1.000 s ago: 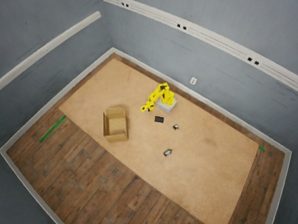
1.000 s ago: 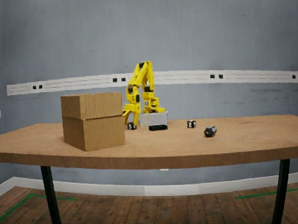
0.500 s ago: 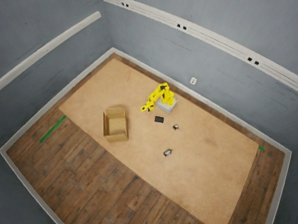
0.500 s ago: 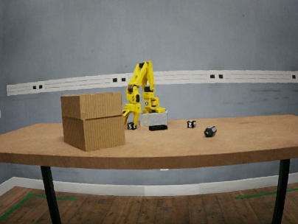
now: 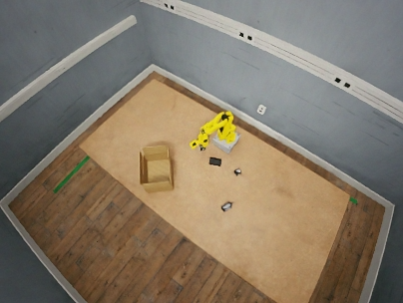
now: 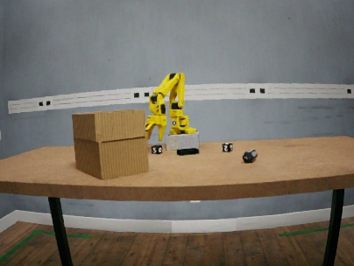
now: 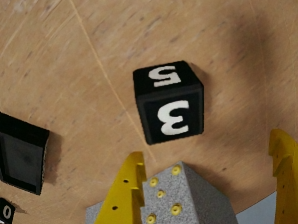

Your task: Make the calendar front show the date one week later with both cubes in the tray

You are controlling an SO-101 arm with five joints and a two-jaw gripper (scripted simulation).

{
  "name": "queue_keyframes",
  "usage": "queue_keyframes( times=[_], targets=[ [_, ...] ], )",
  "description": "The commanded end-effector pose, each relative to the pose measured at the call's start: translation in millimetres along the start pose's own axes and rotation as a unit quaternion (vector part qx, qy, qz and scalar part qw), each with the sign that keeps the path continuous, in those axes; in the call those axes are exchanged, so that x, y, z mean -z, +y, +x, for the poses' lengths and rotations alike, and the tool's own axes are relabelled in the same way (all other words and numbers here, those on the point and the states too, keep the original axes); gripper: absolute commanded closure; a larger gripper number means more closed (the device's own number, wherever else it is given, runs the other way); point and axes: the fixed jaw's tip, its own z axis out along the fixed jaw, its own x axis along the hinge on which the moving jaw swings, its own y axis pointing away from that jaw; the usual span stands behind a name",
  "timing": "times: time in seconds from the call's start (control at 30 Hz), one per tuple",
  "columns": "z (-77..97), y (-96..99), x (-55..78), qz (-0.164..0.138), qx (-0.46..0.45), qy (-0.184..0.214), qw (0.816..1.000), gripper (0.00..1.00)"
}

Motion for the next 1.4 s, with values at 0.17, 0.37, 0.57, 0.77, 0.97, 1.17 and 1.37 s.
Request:
queue_keyframes(
  times=[0.17, 0.37, 0.57, 0.77, 0.97, 1.17, 1.37],
  targets=[
    [1.8, 2.0, 24.5, 0.000, 0.003, -0.004, 1.000, 0.64],
    [2.1, 2.0, 25.7, 0.000, 0.003, -0.004, 1.000, 0.64],
    [2.1, 2.0, 25.7, 0.000, 0.003, -0.004, 1.000, 0.64],
    [2.1, 2.0, 25.7, 0.000, 0.003, -0.004, 1.000, 0.64],
    [2.1, 2.0, 25.7, 0.000, 0.003, -0.004, 1.000, 0.64],
    [-2.2, 1.7, 30.5, 0.001, 0.003, -0.026, 1.000, 0.64],
    [-15.0, 0.8, 47.9, 0.006, 0.003, -0.098, 0.995, 0.65]
  ],
)
